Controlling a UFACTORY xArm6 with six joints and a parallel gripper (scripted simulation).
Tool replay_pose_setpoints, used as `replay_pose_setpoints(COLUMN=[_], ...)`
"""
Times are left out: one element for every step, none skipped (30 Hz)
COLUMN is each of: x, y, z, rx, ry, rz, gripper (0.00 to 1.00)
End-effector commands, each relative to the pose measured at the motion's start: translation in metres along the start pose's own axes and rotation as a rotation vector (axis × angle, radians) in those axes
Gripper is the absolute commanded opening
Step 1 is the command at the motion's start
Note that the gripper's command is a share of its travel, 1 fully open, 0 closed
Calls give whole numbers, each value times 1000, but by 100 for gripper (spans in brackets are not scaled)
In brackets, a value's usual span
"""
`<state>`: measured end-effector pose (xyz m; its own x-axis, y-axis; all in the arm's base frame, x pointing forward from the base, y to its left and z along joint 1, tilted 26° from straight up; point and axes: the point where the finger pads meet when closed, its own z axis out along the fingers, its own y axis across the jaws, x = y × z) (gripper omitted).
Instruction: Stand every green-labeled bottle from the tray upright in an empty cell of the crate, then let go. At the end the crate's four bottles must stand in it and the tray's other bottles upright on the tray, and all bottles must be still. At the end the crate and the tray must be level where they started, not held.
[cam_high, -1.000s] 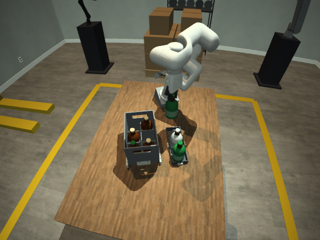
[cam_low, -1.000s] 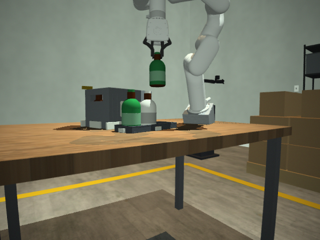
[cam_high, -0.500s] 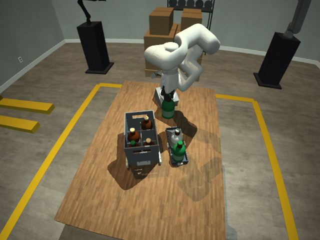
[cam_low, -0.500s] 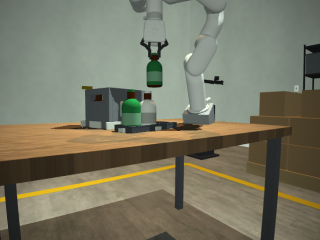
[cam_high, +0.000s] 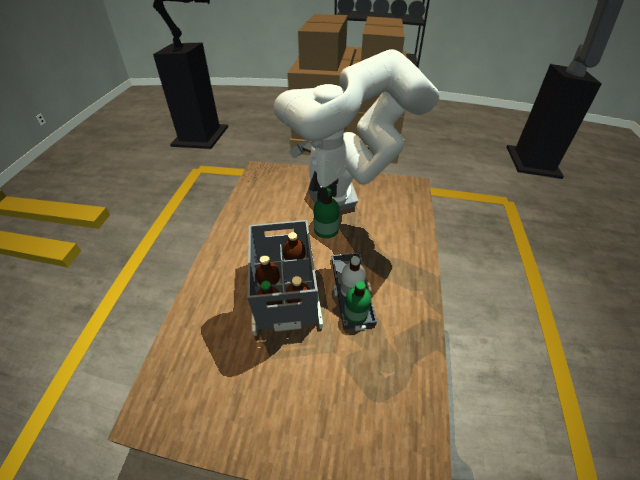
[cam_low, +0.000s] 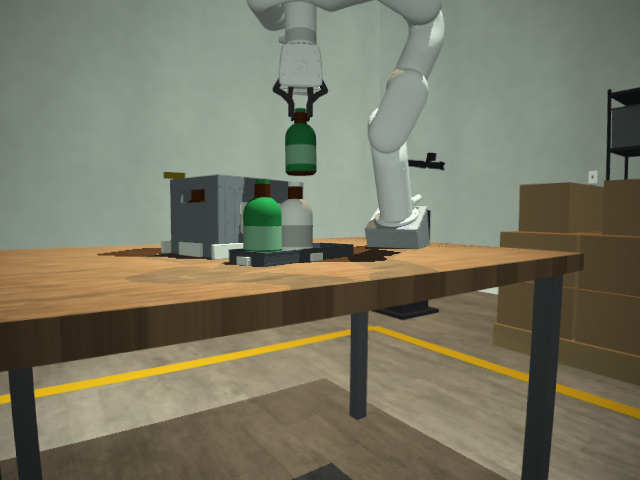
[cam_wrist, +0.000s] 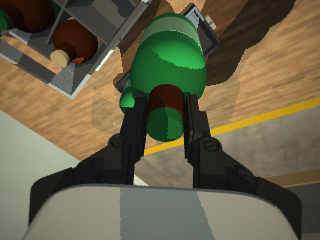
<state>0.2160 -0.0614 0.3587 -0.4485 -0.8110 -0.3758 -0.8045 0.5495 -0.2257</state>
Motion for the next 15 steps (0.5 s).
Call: replay_pose_setpoints(x=[6, 8, 10, 12, 15, 17, 19, 22, 24, 27, 29, 32, 34, 37, 37], y=[-6, -8, -9, -11, -13, -15, -17, -19, -21, -23, -25, -27, -29, -31, -31], z=[-1, -1, -1, -1, -1, -1, -1, -1, -1, -1, -1, -1, -1, -1, -1], rx=[2, 2, 2, 2, 2, 2, 2, 2, 2, 2, 2, 2, 2, 2, 2], ry=[-2, -2, -2, -2, -2, -2, -2, -2, -2, -2, -2, -2, -2, -2, -2], rz=[-2, -2, -2, -2, -2, -2, -2, -2, -2, -2, -2, -2, -2, -2, -2], gripper=[0, 0, 0, 0, 0, 0, 0, 0, 0, 0, 0, 0, 0, 0, 0])
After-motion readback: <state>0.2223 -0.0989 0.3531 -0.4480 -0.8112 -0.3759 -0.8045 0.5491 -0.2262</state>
